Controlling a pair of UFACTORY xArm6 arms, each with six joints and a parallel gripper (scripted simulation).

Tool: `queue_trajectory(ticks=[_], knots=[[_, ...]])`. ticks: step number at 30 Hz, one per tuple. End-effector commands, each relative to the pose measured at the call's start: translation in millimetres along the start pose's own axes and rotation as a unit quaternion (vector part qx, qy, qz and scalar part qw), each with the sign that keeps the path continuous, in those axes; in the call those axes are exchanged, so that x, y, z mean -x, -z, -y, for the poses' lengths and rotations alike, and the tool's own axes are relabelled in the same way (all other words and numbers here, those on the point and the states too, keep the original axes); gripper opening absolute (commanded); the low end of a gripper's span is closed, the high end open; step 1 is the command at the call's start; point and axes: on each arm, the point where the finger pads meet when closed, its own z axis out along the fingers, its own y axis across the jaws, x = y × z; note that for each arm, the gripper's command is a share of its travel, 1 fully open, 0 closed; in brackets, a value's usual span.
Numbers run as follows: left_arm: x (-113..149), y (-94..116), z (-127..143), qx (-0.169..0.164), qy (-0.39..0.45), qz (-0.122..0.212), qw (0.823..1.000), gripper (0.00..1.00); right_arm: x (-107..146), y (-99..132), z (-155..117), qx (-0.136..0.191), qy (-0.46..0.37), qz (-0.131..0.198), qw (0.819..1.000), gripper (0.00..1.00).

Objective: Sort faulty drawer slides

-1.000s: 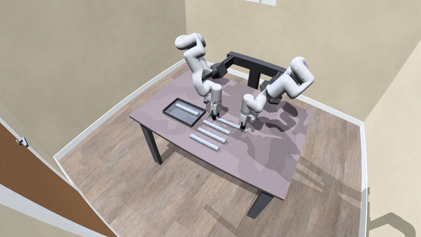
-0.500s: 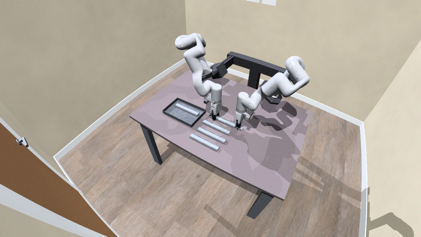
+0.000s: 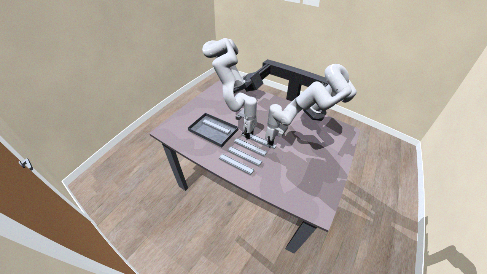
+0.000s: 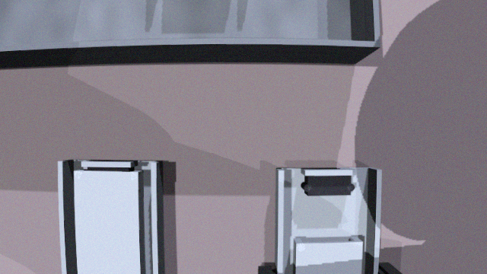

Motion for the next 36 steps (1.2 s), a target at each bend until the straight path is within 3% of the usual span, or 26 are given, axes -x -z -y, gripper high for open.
queue_trajectory(ticks=[1, 19, 20, 26, 34, 36], knots=[[9, 0, -1, 0.000, 0.000, 0.000, 1.000, 0.00, 1, 1, 1, -0.001, 0.000, 0.001, 1.000, 0.00], [27, 1, -1, 0.000, 0.000, 0.000, 1.000, 0.00, 1, 1, 1, -0.001, 0.000, 0.001, 1.000, 0.00], [27, 2, -1, 0.000, 0.000, 0.000, 1.000, 0.00, 1, 1, 1, -0.001, 0.000, 0.001, 1.000, 0.67], [27, 14, -1, 0.000, 0.000, 0.000, 1.000, 0.00, 1, 1, 1, -0.001, 0.000, 0.001, 1.000, 0.67], [26, 57, -1, 0.000, 0.000, 0.000, 1.000, 0.00, 1, 1, 1, -0.001, 0.000, 0.001, 1.000, 0.67], [26, 57, -1, 0.000, 0.000, 0.000, 1.000, 0.00, 1, 1, 1, -0.001, 0.000, 0.001, 1.000, 0.67]])
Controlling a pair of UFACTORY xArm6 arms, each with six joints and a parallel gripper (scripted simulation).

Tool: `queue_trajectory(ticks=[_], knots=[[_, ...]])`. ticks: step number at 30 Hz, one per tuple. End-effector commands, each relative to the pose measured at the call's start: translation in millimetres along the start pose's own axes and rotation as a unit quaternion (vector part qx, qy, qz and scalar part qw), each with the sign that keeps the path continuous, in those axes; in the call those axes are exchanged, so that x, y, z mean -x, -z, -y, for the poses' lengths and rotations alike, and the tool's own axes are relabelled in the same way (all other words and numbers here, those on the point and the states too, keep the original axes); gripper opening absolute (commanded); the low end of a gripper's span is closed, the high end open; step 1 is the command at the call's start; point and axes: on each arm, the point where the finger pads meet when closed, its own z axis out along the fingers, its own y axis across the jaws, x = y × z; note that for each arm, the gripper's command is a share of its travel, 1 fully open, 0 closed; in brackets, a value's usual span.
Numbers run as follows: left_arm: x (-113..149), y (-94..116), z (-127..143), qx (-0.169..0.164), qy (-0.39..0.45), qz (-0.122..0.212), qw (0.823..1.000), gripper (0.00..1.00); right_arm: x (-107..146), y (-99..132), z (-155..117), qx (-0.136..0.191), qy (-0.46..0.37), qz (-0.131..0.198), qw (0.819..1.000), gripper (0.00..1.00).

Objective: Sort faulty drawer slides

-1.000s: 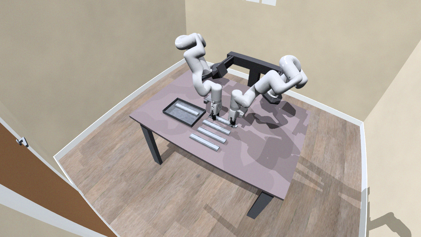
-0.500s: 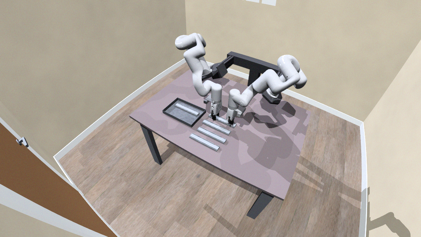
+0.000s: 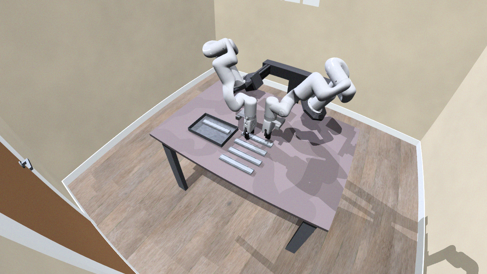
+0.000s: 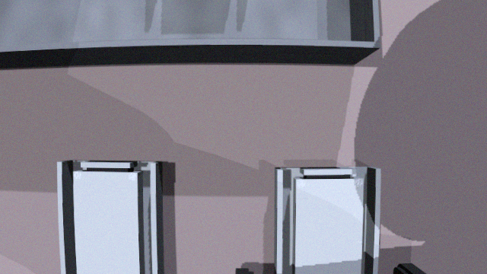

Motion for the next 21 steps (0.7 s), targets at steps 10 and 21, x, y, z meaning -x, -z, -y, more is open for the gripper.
queue_trajectory(ticks=[10, 21], knots=[[-1, 61, -1, 0.000, 0.000, 0.000, 1.000, 0.00, 1, 1, 1, -0.001, 0.000, 0.001, 1.000, 0.67], [-9, 67, -5, 0.000, 0.000, 0.000, 1.000, 0.00, 1, 7, 1, -0.001, 0.000, 0.001, 1.000, 0.67]])
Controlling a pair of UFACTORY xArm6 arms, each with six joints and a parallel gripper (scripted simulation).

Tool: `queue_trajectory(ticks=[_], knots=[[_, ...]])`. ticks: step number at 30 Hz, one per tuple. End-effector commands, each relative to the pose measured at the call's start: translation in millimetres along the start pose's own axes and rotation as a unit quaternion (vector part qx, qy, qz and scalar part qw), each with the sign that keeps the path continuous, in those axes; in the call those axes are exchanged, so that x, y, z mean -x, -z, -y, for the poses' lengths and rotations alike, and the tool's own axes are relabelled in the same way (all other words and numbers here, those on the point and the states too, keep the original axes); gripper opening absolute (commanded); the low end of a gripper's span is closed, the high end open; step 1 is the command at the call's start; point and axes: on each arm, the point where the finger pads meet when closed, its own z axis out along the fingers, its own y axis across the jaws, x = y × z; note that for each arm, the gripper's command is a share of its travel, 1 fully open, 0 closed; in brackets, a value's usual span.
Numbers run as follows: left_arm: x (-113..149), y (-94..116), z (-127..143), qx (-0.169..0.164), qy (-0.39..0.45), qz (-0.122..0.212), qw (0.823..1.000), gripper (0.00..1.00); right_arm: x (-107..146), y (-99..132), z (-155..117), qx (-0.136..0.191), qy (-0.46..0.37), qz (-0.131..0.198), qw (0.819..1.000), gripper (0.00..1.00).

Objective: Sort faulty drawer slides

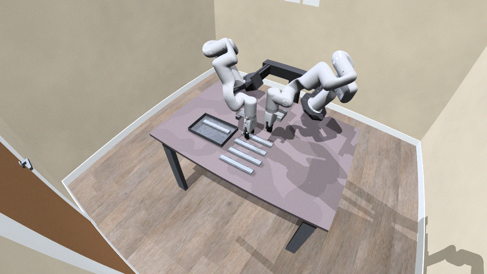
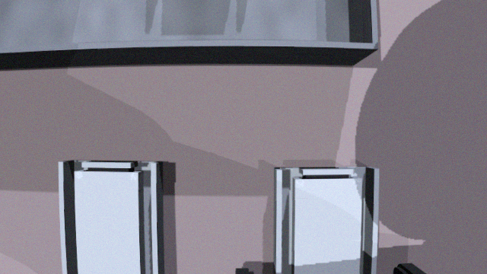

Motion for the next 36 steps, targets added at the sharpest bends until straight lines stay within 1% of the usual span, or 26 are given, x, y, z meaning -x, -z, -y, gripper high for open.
queue_trajectory(ticks=[1, 6, 11, 13, 16, 25, 28, 30, 36], knots=[[-8, 5, -5, 0.002, 0.001, 0.001, 1.000, 0.00, 1, 8, 1, -0.001, 0.000, 0.001, 1.000, 0.67], [-29, 13, -13, 0.002, 0.001, 0.001, 1.000, 0.00, 1, 24, 1, -0.001, 0.000, 0.002, 1.000, 0.67], [-63, 25, -27, 0.002, 0.001, 0.001, 1.000, 0.00, 1, 40, 1, -0.001, 0.000, 0.002, 1.000, 0.67], [-63, 25, -27, 0.002, 0.001, 0.001, 1.000, 0.00, 1, 40, 1, -0.001, 0.000, 0.002, 1.000, 0.67], [-87, 34, -36, 0.002, 0.001, 0.001, 1.000, 0.00, 1, 44, 1, -0.001, 0.000, 0.002, 1.000, 0.67], [-160, 61, -65, 0.002, 0.001, 0.001, 1.000, 0.00, 1, 44, 1, -0.001, 0.000, 0.002, 1.000, 0.67], [-181, 68, -73, 0.002, 0.001, 0.001, 1.000, 0.00, 1, 44, 1, -0.001, 0.000, 0.002, 1.000, 0.67], [-181, 68, -73, 0.002, 0.001, 0.001, 1.000, 0.00, 1, 44, 1, -0.001, 0.000, 0.002, 1.000, 0.67], [-208, 78, -84, 0.002, 0.001, 0.001, 1.000, 0.00, 1, 44, 1, -0.001, 0.000, 0.002, 1.000, 0.67]])
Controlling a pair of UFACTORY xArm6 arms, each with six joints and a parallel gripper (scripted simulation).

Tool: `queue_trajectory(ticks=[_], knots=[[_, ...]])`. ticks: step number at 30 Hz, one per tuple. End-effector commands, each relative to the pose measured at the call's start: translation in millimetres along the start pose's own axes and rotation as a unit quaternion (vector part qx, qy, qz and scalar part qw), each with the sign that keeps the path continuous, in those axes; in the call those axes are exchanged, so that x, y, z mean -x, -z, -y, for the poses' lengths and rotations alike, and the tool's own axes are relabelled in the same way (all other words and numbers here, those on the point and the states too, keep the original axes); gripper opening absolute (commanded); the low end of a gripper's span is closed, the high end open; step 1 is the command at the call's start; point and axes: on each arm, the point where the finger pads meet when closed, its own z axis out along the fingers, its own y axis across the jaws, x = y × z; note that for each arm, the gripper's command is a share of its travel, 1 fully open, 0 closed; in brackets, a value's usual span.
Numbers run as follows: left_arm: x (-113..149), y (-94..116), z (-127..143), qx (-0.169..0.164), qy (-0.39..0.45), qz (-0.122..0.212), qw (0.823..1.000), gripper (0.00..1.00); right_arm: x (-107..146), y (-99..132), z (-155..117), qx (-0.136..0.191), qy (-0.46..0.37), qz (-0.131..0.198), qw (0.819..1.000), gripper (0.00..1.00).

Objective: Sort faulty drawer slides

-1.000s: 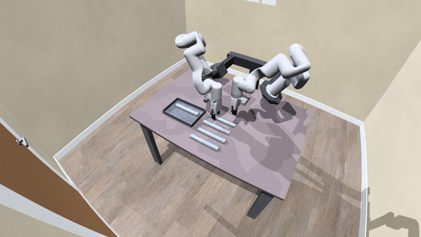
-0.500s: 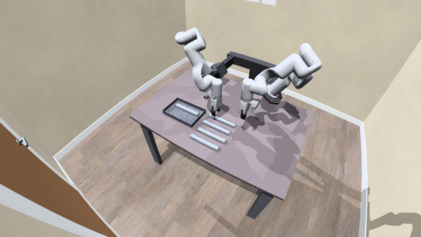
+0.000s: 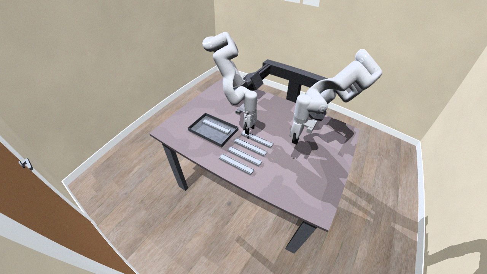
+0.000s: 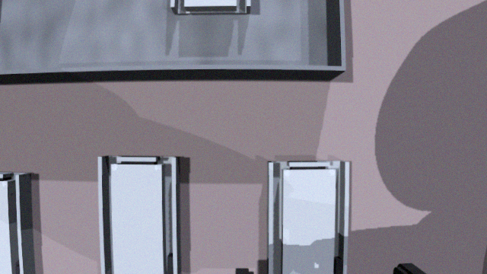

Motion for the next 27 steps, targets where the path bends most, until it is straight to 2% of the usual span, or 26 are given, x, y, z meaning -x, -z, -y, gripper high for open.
queue_trajectory(ticks=[1, 13, 27], knots=[[-19, 9, -9, 0.000, 0.000, 0.002, 1.000, 0.00, 1, 1, 1, -0.001, 0.000, 0.001, 1.000, 0.67], [-23, 10, -11, 0.000, 0.000, 0.002, 1.000, 0.00, 5, 7, 1, -0.001, 0.000, 0.001, 1.000, 0.67], [-23, 10, -11, 0.000, 0.000, 0.002, 1.000, 0.00, 25, 32, 1, -0.001, 0.002, 0.002, 1.000, 0.67]])
